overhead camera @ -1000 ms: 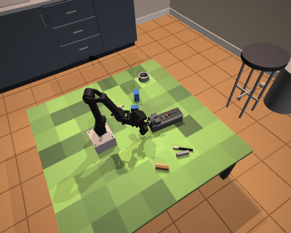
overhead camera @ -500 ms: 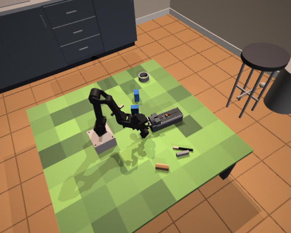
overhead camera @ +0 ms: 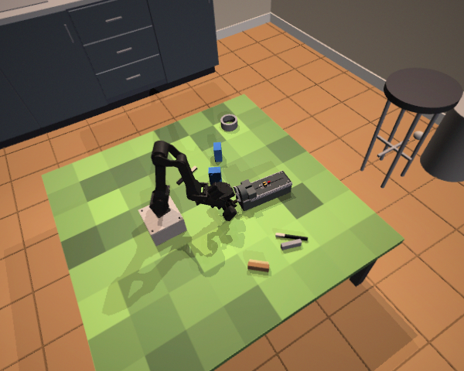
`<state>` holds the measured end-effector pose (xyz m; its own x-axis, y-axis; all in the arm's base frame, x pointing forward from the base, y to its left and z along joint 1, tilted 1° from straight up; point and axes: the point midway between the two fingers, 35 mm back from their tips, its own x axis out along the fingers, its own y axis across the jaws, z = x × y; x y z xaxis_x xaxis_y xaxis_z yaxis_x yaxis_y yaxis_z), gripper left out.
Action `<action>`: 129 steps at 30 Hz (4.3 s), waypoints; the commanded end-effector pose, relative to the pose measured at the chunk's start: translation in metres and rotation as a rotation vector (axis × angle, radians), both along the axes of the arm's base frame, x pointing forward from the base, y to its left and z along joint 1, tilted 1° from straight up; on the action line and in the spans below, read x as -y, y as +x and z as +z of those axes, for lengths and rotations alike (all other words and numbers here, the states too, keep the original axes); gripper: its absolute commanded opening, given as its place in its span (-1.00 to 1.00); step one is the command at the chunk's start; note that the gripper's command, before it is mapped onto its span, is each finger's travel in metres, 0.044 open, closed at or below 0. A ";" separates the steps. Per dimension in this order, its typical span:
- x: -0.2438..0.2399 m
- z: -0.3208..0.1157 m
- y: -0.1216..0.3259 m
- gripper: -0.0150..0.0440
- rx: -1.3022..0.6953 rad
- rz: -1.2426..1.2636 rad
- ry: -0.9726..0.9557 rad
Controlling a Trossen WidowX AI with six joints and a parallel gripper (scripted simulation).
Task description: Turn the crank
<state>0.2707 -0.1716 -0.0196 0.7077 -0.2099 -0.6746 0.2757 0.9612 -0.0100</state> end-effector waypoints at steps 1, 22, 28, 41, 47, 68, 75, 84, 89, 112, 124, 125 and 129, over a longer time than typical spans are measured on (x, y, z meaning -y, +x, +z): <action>-0.006 -0.006 0.002 -0.49 -0.007 0.000 0.008; -0.024 -0.009 0.007 -0.49 -0.006 0.000 0.009; -0.026 -0.009 0.008 -0.49 -0.006 0.000 0.010; -0.031 -0.006 0.009 -0.49 -0.006 0.000 0.010; -0.035 -0.004 0.010 -0.49 -0.006 0.000 0.010; -0.050 0.019 0.014 -0.49 -0.005 0.000 0.011; -0.049 0.034 0.013 -0.49 -0.005 0.000 0.011; -0.039 0.049 0.010 -0.49 -0.005 0.000 0.010; -0.032 0.053 0.008 -0.49 -0.005 0.000 0.009; -0.014 0.055 0.002 -0.49 -0.006 0.000 0.008; -0.009 0.052 0.001 -0.49 -0.006 0.000 0.008; -0.008 0.052 0.001 -0.49 -0.006 0.000 0.008; -0.005 0.051 0.000 -0.49 -0.006 0.000 0.007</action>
